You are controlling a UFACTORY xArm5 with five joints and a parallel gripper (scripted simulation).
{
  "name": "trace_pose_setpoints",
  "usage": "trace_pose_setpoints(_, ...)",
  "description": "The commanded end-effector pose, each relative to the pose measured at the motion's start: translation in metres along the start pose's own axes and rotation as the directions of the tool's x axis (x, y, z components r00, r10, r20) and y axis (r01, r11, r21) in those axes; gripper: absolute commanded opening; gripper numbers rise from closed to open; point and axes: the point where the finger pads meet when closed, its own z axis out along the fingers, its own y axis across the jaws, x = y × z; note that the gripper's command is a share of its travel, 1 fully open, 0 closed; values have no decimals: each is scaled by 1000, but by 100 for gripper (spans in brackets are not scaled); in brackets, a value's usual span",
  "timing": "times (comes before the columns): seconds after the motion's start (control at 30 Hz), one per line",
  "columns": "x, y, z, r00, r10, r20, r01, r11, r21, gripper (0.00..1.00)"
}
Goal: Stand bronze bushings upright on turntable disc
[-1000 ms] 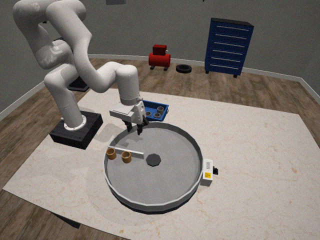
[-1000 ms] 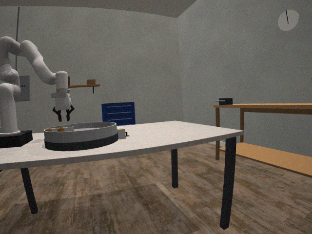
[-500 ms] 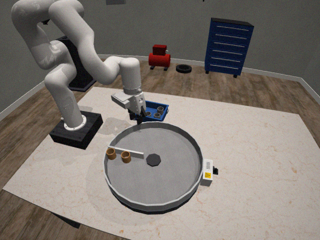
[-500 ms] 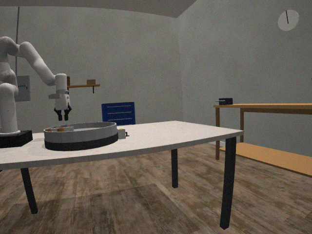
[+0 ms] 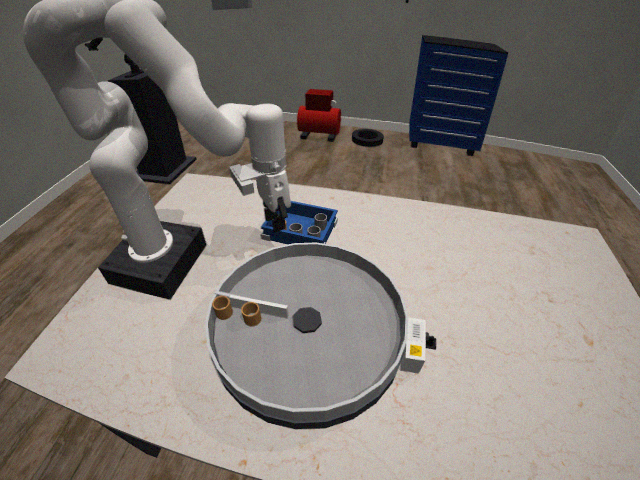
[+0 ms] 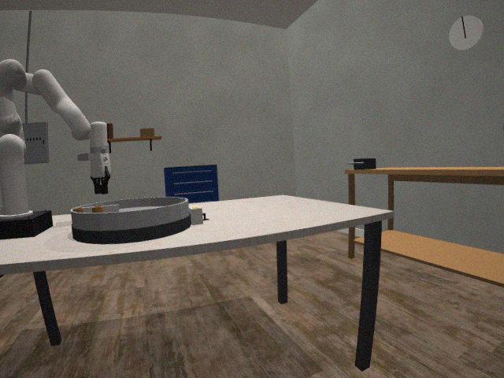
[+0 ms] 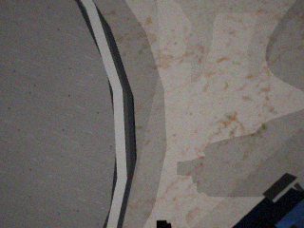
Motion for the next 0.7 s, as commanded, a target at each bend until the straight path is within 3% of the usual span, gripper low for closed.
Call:
trace_pose_setpoints(0.0, -13, 20, -1, 992, 127, 0, -127, 992, 0, 48)
trace_pose_setpoints(0.67, -42, 71, 0, 912, 409, -7, -409, 912, 1, 48)
